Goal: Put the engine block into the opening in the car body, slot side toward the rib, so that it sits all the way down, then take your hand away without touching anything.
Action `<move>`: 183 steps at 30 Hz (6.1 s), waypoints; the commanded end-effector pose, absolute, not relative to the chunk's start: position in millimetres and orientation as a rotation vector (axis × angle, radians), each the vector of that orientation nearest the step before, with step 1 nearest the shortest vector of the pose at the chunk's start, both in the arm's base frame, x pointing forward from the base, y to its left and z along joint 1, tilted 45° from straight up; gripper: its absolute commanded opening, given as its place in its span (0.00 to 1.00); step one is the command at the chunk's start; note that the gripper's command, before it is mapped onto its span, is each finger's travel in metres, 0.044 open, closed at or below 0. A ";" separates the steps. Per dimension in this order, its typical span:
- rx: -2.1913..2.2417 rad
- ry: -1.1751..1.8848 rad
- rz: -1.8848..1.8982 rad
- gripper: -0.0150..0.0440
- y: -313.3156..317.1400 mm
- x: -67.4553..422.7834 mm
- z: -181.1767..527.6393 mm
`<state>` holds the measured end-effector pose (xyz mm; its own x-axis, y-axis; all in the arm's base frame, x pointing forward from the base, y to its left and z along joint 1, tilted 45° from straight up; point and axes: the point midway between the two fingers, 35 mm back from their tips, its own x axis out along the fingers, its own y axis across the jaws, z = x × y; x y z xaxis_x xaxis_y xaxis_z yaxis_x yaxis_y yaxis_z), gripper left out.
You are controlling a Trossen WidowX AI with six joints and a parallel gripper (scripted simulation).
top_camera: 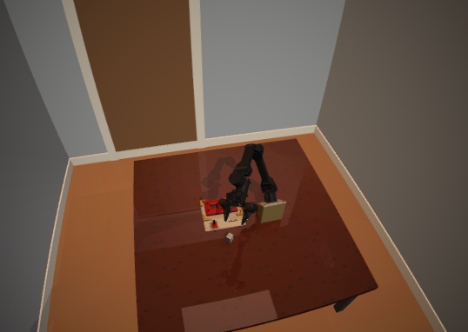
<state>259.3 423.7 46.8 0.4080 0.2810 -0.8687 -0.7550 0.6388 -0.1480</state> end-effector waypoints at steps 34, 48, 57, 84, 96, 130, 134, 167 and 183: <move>-0.147 1.247 -0.484 1.00 240.9 291.2 -50.7; -0.025 1.118 -0.948 1.00 170.2 285.3 -63.4; -0.009 1.082 -1.021 1.00 143.2 284.7 -82.6; -0.010 1.081 -1.022 1.00 109.7 288.1 -119.4; -0.011 1.080 -1.023 1.00 96.1 289.2 -133.0; -0.010 1.080 -1.022 0.25 97.3 290.2 -132.1; -0.009 1.081 -1.020 0.25 105.9 290.6 -123.7; -0.008 1.085 -1.020 0.25 170.6 277.0 -44.0; -0.021 1.062 -1.019 0.25 157.9 276.3 -55.9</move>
<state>277.5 156.1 -55.6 0.0822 -0.6917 -0.7175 0.6815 0.5643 -0.4659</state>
